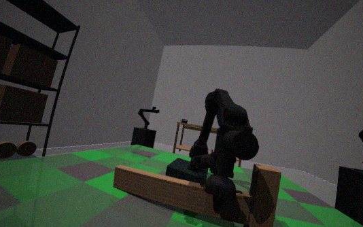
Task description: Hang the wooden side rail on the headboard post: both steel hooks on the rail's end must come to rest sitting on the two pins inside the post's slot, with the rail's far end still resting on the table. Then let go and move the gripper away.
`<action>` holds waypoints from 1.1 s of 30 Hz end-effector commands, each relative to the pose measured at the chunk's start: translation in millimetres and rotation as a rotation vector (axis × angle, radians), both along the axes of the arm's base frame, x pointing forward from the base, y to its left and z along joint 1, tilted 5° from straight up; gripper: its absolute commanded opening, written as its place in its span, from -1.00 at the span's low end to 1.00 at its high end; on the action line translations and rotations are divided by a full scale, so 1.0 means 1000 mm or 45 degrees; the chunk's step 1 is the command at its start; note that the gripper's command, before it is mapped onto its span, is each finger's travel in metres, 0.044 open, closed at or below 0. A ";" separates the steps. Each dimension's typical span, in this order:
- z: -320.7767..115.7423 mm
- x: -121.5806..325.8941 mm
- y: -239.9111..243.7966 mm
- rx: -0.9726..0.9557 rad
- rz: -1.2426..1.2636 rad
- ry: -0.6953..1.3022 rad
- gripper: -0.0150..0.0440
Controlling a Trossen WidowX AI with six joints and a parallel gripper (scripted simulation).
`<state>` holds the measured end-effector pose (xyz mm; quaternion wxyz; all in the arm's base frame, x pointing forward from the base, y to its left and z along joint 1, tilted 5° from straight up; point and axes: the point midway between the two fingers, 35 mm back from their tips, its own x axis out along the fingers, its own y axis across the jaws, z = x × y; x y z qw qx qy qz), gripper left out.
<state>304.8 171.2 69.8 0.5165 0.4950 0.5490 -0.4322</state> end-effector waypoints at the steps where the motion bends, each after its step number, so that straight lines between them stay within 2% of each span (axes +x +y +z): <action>1: 0.001 0.001 0.001 0.002 -0.004 -0.007 -0.49; 33: -0.004 0.001 0.002 0.002 -0.004 -0.007 -0.49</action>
